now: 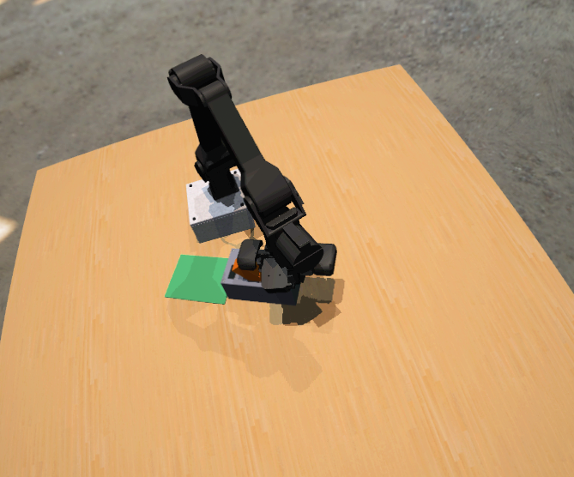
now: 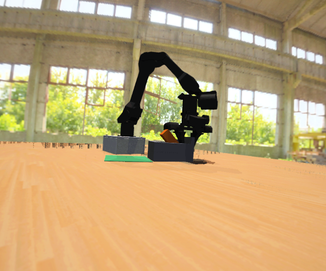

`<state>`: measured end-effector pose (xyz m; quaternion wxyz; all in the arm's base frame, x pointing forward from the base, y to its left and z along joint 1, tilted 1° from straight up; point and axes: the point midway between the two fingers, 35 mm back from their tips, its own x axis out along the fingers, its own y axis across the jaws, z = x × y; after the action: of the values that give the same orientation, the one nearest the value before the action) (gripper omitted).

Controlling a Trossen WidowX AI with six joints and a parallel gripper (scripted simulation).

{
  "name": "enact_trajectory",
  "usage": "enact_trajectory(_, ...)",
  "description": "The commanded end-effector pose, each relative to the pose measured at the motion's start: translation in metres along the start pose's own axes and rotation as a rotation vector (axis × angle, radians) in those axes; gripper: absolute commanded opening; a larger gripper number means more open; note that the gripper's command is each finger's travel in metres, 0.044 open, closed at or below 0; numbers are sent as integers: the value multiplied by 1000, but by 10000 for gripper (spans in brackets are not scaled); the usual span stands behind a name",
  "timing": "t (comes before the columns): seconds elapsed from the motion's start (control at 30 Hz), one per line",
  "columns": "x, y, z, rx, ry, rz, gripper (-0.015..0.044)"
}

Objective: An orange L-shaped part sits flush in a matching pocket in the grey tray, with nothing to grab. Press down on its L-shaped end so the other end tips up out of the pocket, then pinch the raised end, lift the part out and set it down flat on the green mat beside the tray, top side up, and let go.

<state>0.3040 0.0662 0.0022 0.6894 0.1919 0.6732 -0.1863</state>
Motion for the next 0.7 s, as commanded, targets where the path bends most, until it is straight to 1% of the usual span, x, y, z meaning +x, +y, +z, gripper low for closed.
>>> enact_trajectory(0.0,2,-2,-2,3,7,-8,180)
enact_trajectory(0.33,0,0,0,0,0,0,180)
enact_trajectory(0.67,-12,10,-2,3,7,-7,180)
